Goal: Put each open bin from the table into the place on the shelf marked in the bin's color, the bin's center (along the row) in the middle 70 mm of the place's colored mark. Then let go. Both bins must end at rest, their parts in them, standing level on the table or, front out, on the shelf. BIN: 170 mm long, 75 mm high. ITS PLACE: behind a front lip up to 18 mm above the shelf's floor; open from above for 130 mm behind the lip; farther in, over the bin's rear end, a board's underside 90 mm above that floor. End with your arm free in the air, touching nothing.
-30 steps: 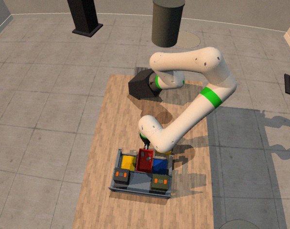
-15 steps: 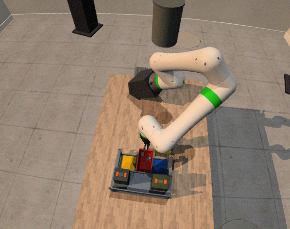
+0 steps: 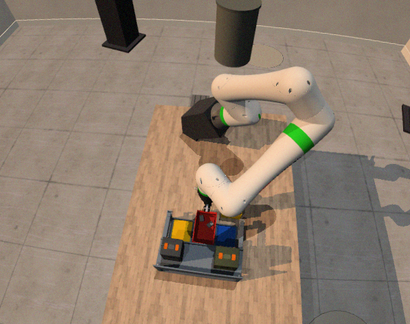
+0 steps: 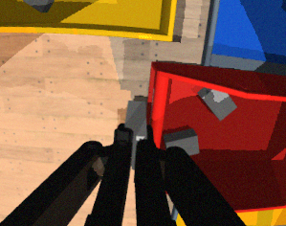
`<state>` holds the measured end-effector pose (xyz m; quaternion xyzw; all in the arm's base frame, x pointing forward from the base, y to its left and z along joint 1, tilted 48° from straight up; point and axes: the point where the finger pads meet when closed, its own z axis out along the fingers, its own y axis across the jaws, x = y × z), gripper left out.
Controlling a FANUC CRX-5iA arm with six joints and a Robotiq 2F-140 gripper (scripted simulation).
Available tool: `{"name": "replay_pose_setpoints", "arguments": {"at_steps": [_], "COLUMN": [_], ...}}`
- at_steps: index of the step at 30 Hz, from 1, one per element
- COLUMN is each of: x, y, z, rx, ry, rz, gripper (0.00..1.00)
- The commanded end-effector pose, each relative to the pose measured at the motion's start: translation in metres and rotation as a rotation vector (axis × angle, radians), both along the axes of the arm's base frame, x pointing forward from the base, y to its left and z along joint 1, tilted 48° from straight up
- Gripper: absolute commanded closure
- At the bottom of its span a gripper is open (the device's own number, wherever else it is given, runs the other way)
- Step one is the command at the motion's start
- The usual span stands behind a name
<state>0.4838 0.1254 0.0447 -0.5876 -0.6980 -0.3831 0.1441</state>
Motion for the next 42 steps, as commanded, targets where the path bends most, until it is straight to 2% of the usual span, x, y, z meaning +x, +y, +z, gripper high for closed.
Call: {"name": "replay_pose_setpoints", "arguments": {"at_steps": [1, 42], "x": [0.000, 0.015], "y": [0.000, 0.000], "z": [0.000, 0.006], "rx": [0.000, 0.000], "ry": [0.000, 0.000], "rz": [0.000, 0.000], "gripper": [1.00, 1.00]}}
